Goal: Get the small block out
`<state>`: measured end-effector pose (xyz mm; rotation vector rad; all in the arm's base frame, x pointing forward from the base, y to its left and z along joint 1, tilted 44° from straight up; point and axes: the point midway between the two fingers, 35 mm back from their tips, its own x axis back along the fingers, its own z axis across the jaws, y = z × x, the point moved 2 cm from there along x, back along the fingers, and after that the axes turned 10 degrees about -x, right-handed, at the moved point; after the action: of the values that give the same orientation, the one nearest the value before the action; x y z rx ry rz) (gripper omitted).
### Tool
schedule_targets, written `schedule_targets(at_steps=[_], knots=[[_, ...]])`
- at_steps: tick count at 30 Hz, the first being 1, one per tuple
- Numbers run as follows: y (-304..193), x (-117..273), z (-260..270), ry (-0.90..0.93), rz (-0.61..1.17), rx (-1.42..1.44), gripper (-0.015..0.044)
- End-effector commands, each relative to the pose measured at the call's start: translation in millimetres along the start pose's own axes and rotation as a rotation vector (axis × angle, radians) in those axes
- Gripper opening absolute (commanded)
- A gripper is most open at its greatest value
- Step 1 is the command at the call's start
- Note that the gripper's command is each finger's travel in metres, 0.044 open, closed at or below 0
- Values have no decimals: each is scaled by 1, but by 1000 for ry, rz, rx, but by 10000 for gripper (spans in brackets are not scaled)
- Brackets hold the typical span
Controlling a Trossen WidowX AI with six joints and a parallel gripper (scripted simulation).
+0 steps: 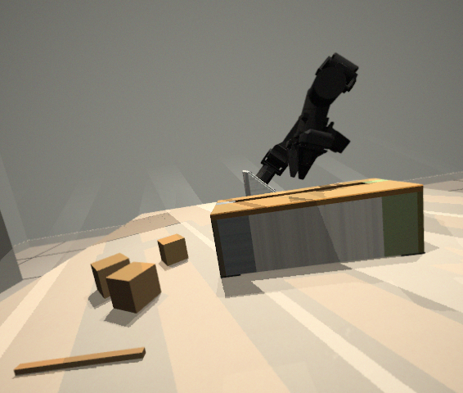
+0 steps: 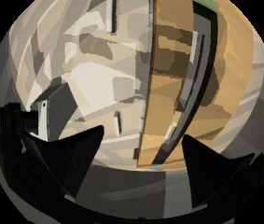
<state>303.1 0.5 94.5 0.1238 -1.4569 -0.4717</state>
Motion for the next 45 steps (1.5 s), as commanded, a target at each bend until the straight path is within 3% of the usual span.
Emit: schedule_targets(at_steps=[1,45], knots=[[3,3,2,22,-29,18,400],[27,-58,9,22,-32,19,400]])
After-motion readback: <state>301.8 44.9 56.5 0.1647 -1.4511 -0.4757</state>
